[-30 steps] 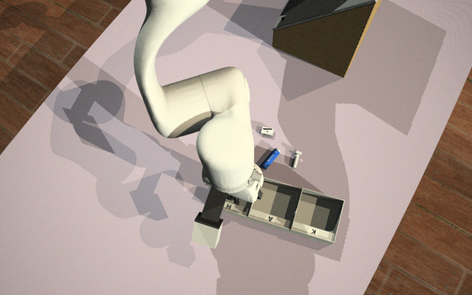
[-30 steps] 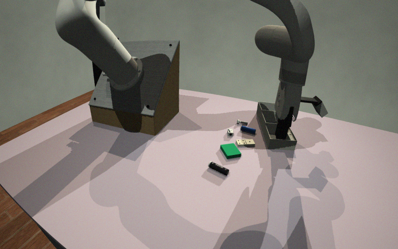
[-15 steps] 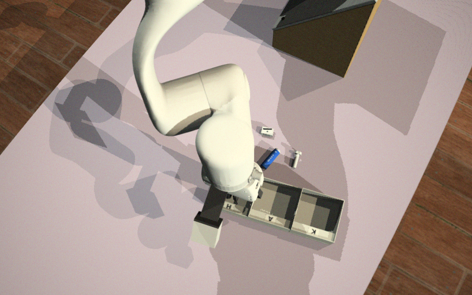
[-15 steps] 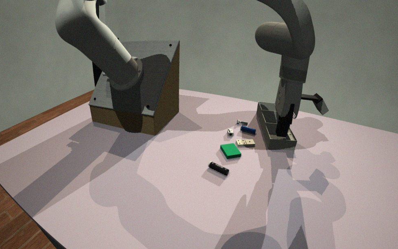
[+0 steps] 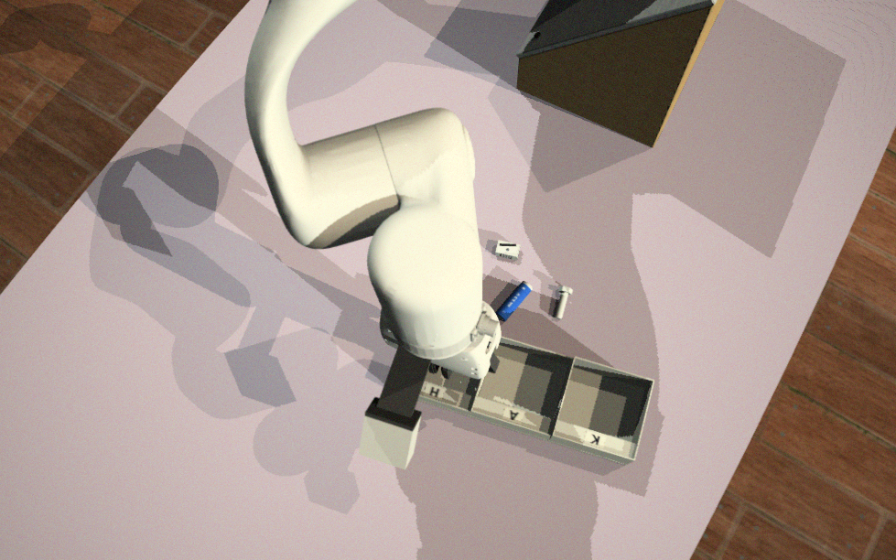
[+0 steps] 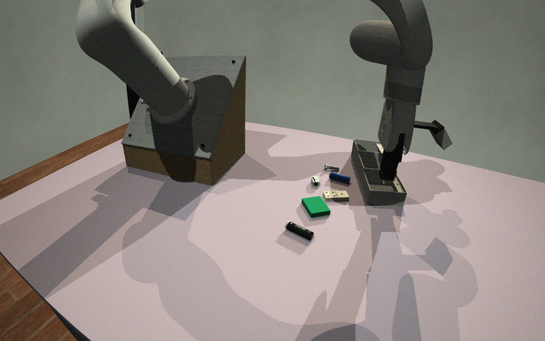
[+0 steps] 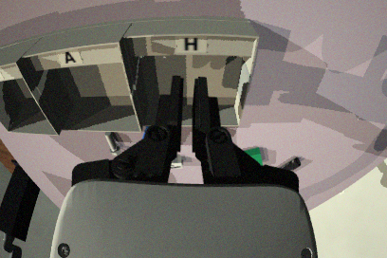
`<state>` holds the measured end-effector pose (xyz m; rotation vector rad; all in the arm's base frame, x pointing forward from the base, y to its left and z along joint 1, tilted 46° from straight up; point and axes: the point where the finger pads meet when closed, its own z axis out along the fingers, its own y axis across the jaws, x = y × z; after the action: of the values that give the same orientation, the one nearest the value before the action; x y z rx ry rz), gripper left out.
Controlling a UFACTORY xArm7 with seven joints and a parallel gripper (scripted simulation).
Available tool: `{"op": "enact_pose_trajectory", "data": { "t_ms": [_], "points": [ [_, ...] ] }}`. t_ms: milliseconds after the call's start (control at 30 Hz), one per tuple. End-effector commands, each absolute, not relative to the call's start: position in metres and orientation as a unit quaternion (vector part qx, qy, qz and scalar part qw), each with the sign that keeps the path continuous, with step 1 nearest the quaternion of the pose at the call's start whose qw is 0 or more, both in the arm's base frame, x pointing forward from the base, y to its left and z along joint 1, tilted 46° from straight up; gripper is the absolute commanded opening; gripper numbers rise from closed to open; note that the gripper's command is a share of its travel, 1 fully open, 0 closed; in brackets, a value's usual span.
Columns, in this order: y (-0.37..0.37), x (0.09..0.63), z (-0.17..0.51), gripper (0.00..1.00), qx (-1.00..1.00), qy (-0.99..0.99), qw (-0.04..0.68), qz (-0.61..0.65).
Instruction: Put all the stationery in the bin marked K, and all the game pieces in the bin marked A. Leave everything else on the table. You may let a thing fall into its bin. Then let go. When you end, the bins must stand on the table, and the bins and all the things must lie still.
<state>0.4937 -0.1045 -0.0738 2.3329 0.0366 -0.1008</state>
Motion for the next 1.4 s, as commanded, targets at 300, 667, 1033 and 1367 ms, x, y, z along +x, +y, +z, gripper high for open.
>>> {"op": "enact_pose_trajectory", "data": {
  "t_ms": [300,667,1033,1367],
  "points": [
    [-0.077,0.497,-0.049,0.07,0.919,0.015,0.391,-0.038],
    [-0.053,0.491,-0.074,0.07,0.919,0.015,0.391,-0.038],
    [-0.022,0.483,-0.106,0.07,0.919,0.015,0.391,-0.038],
    [-0.023,0.482,-0.112,0.07,0.919,0.015,0.391,-0.038]
  ]
}}
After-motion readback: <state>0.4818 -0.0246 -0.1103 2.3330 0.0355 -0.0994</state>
